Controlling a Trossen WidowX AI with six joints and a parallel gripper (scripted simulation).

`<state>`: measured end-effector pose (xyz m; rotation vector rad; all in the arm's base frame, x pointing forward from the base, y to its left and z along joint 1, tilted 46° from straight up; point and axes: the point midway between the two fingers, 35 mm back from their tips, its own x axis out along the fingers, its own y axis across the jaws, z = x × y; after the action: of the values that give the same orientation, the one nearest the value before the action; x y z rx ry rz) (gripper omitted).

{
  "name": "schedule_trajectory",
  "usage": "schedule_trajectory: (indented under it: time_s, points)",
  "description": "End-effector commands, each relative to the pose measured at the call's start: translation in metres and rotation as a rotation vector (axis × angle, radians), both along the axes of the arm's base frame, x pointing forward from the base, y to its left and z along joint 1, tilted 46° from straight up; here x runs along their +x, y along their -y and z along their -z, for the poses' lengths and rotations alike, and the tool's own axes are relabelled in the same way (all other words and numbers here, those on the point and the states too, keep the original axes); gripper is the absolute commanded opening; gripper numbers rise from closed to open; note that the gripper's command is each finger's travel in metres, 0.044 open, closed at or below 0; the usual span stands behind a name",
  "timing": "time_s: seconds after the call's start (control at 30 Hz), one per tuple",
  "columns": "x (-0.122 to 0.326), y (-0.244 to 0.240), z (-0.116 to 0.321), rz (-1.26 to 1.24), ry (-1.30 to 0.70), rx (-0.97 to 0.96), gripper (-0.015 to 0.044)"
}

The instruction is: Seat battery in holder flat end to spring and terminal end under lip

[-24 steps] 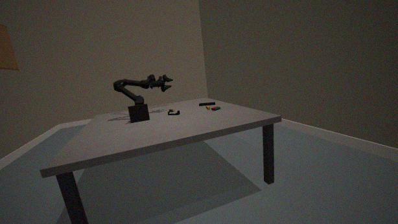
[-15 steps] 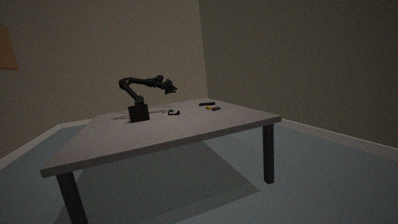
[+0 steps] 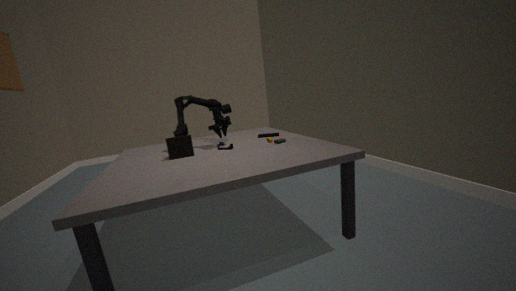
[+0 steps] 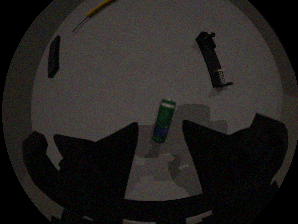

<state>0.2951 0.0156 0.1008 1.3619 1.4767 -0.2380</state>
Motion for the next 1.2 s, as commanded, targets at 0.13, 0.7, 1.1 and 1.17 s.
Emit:
schedule_trajectory:
  time_s: [0.13, 0.7, 1.1, 1.17]
  points:
    - [-0.007, -0.003, 0.004, 0.114, -0.234, 0.164, 0.0228]
    - [-0.004, -0.017, 0.018, 0.115, -0.234, 0.163, 0.0228]
    - [-0.002, -0.031, 0.032, 0.114, -0.233, 0.164, 0.0228]
    - [-0.002, -0.034, 0.034, 0.114, -0.233, 0.165, 0.0228]
